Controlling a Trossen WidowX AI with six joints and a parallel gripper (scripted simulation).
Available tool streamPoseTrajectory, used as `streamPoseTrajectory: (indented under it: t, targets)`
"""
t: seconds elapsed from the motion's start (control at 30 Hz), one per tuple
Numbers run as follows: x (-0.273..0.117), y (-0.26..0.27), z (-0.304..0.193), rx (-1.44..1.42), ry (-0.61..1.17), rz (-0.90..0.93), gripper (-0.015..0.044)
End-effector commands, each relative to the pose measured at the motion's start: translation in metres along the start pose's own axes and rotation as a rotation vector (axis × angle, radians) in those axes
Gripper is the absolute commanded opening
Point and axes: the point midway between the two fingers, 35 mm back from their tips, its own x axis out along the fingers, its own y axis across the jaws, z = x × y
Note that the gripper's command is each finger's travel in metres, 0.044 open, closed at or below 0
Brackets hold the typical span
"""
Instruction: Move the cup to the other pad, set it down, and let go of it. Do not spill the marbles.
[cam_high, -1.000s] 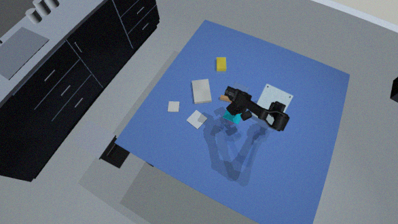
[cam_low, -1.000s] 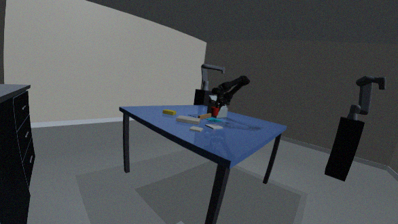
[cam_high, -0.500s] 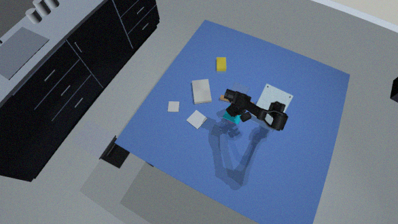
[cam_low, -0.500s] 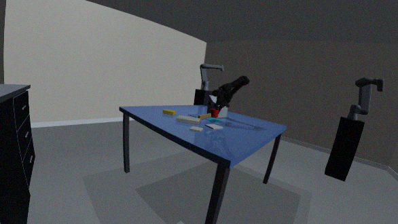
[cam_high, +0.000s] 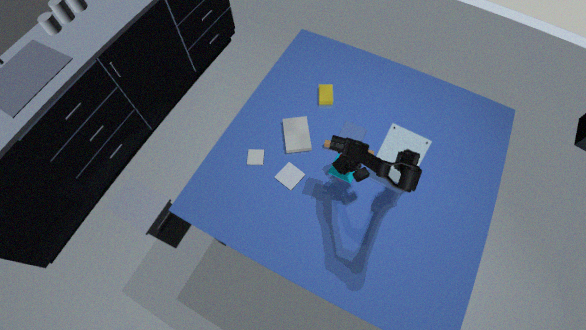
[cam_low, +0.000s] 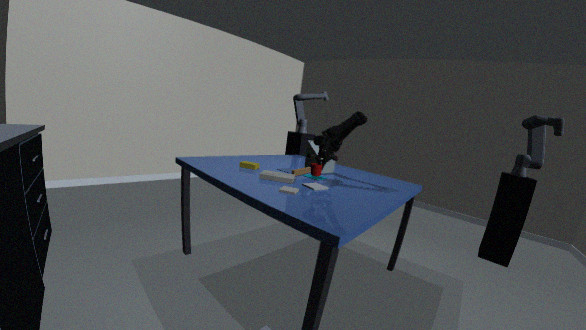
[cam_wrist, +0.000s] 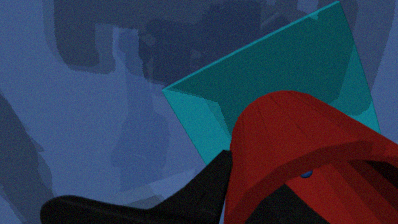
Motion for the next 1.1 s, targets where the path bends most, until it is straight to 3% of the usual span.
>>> streamPoseTrajectory:
  t: [0.0, 0.43, 0.6, 1.07]
  targets:
    - [0.004, 0.001, -0.002, 0.006, 0.005, 0.000, 0.0000]
    - [0.002, 0.000, 0.000, 0.000, 0.000, 0.001, 0.0000]
    - [0.002, 0.000, 0.000, 0.000, 0.000, 0.001, 0.0128]
    - [-0.008, -0.001, 0.000, 0.001, 0.003, -0.001, 0.0128]
